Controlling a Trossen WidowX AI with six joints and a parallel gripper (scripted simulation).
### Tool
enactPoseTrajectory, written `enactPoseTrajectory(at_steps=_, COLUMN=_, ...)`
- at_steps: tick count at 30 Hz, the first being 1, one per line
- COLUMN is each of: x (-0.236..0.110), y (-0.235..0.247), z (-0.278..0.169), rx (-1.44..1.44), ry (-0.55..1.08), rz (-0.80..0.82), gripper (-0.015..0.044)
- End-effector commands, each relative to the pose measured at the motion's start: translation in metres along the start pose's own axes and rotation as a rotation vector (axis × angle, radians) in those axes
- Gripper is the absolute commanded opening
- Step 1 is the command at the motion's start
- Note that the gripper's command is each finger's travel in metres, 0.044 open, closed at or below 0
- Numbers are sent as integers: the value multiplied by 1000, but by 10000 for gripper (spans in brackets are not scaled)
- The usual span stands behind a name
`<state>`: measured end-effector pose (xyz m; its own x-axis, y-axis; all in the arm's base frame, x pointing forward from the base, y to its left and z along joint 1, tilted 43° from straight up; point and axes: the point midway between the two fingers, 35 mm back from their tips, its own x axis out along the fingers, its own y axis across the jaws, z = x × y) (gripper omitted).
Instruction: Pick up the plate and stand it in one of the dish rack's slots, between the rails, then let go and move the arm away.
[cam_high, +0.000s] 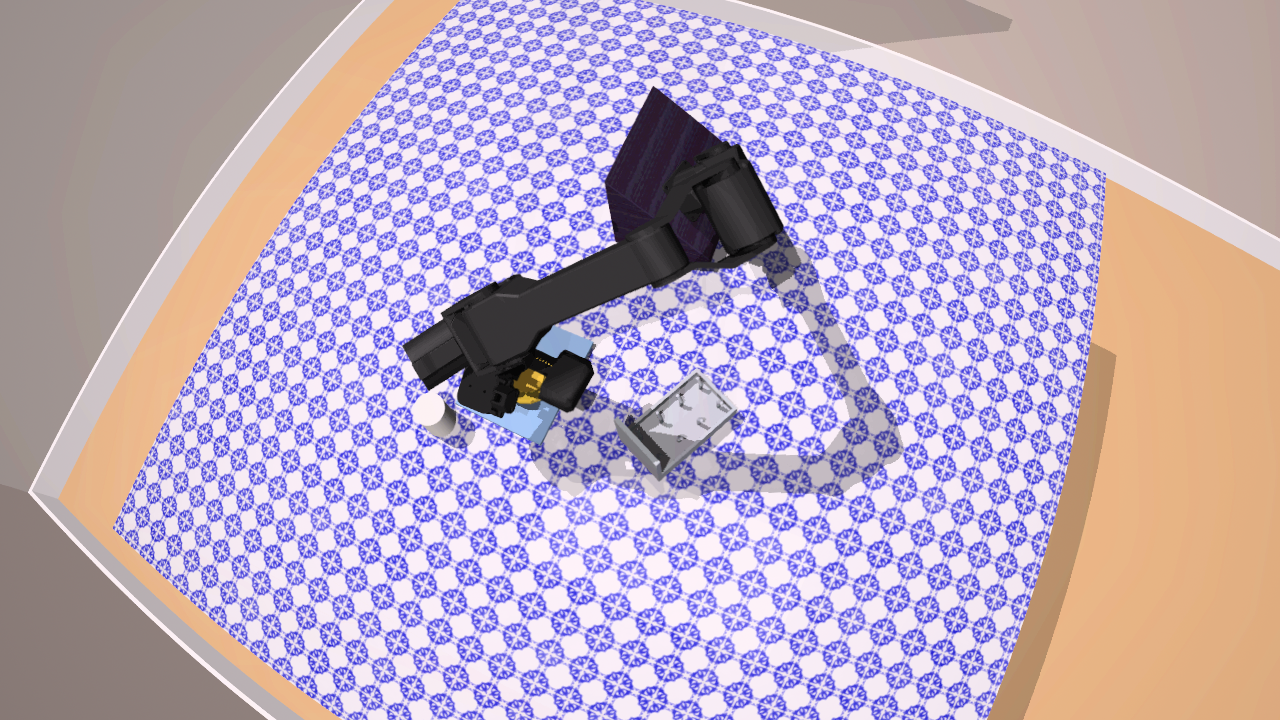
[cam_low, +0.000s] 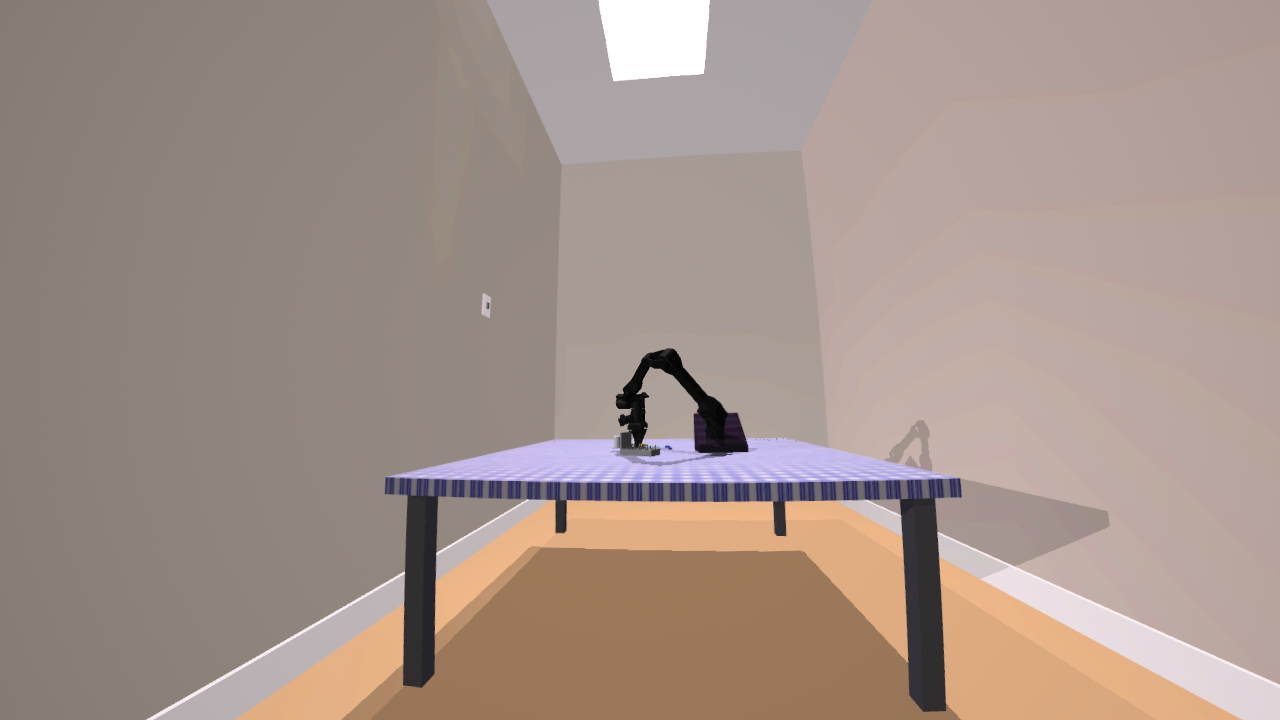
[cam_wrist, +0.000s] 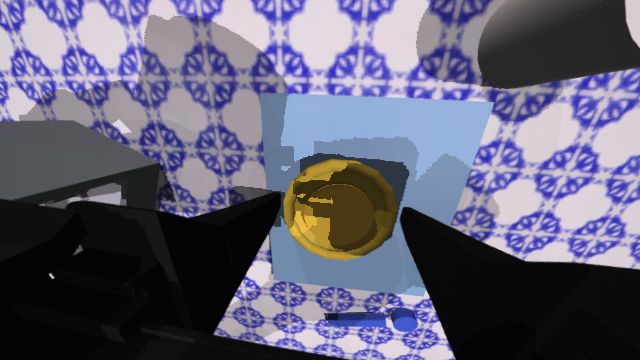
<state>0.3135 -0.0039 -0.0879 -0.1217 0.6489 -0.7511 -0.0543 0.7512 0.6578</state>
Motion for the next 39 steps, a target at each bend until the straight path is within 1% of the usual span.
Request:
enactPoseTrajectory(at_steps=1, x=4, y=0, z=-2, rx=9, ry=6, rz=7, gripper=387)
enactPoseTrajectory(at_steps=7, x=4, y=0, z=-2, rx=9, ry=6, rz=7, gripper=387)
enactPoseTrajectory(at_steps=17, x=4, y=0, z=-2, rx=9, ry=6, rz=7, gripper=321)
enactPoseTrajectory(at_steps=20, x=1, y=0, z=-2, rx=9, ry=6, rz=6, gripper=242)
enactPoseTrajectory(at_steps=29, x=-42, y=-4, z=6, rx=10, ry=4, rz=1, gripper=6)
enactPoseTrajectory(at_steps=39, x=-90, y=-6, z=8, rx=10, ry=5, rz=-1, gripper=0)
